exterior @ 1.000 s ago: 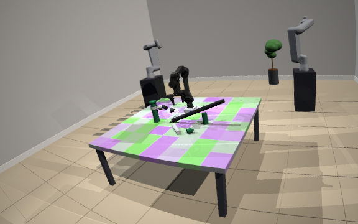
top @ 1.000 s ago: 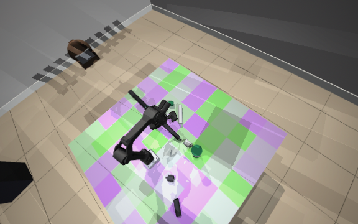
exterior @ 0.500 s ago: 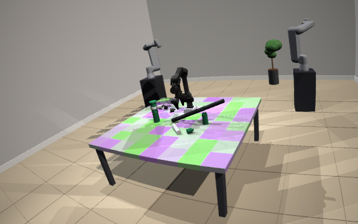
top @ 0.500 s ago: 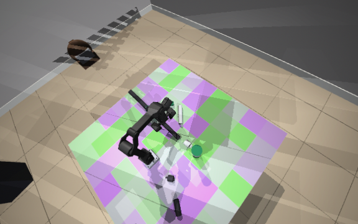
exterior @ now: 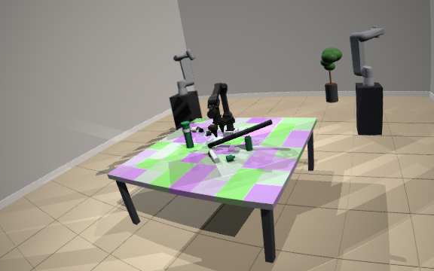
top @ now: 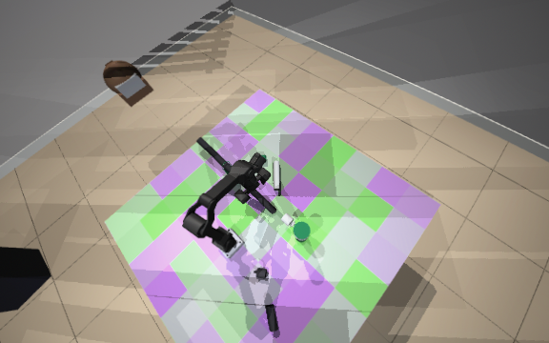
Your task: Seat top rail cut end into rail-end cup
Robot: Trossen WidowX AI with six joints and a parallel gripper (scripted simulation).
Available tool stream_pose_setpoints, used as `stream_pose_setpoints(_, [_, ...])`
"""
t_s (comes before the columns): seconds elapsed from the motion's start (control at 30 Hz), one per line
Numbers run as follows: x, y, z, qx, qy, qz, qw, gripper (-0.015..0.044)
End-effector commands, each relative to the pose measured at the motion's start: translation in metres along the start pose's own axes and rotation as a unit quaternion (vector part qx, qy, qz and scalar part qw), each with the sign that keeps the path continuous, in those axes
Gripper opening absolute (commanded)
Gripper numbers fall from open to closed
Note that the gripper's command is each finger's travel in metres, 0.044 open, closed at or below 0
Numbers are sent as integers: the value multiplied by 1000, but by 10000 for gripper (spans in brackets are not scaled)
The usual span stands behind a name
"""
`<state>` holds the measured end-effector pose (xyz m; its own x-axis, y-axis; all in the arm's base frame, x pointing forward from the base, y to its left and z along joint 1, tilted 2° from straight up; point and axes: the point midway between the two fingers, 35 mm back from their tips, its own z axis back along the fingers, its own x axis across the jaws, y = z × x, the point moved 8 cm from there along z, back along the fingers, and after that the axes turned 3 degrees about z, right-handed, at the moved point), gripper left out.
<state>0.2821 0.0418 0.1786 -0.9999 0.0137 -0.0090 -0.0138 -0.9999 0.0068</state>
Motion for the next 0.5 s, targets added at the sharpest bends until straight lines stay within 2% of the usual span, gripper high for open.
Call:
stream_pose_setpoints(0.0, [1, 0, -14, -1, -3, 2, 1000, 440])
stream_pose_setpoints(0.47, [0, 0, -29, -1, -3, 2, 1000, 440])
